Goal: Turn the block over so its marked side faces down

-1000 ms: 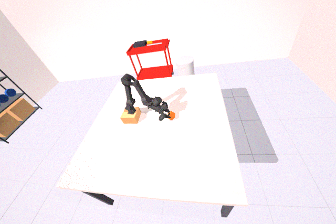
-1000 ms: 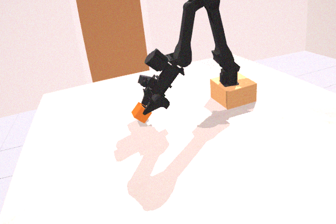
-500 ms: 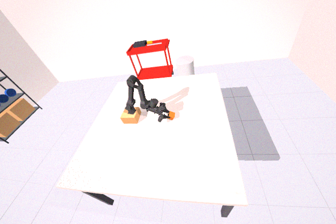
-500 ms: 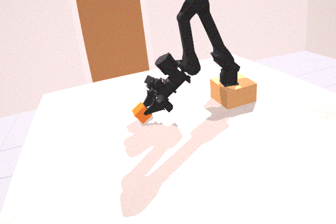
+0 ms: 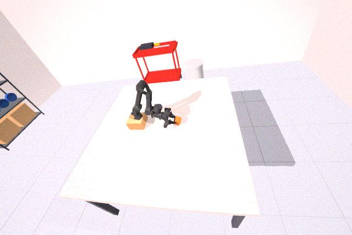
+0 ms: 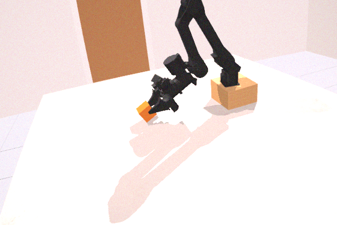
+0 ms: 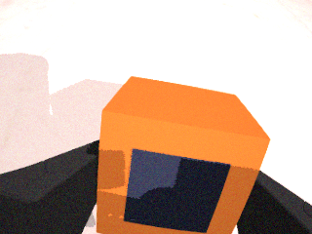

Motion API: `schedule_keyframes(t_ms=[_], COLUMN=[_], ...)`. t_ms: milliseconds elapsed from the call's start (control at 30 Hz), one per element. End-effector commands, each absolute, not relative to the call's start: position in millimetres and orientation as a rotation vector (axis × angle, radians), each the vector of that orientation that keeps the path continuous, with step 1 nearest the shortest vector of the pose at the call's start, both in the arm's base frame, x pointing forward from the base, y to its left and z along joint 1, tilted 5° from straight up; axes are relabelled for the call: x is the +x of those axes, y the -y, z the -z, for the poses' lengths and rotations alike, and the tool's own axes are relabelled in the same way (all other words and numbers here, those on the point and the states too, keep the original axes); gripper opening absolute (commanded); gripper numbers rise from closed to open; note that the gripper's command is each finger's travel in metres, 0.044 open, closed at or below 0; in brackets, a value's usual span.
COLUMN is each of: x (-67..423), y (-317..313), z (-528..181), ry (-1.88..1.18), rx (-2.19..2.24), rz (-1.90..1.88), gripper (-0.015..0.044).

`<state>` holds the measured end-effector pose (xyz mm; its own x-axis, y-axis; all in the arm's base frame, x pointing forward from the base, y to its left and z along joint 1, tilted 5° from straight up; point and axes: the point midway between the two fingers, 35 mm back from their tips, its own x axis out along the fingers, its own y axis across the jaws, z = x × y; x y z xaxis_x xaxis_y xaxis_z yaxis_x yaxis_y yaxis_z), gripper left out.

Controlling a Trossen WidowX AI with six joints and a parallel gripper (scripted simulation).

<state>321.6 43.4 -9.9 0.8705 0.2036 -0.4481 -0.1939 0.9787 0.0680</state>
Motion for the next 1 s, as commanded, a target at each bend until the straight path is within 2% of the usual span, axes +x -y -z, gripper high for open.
schedule_keyframes(t_ms=[0, 267, 800, 833, 967], x=[320.5, 320.5, 320.5, 320.5, 320.5], y=[-43.7, -43.7, -43.7, -43.7, -43.7], z=[8.6, 8.6, 8.6, 8.6, 8.6], ry=[-0.464, -0.464, -0.464, -0.464, -0.464], rx=[0.026, 0.026, 0.026, 0.026, 0.026], rz=[-0.21, -0.21, -0.21, -0.21, -0.21], gripper=[0.0, 0.0, 0.042, 0.044, 0.044])
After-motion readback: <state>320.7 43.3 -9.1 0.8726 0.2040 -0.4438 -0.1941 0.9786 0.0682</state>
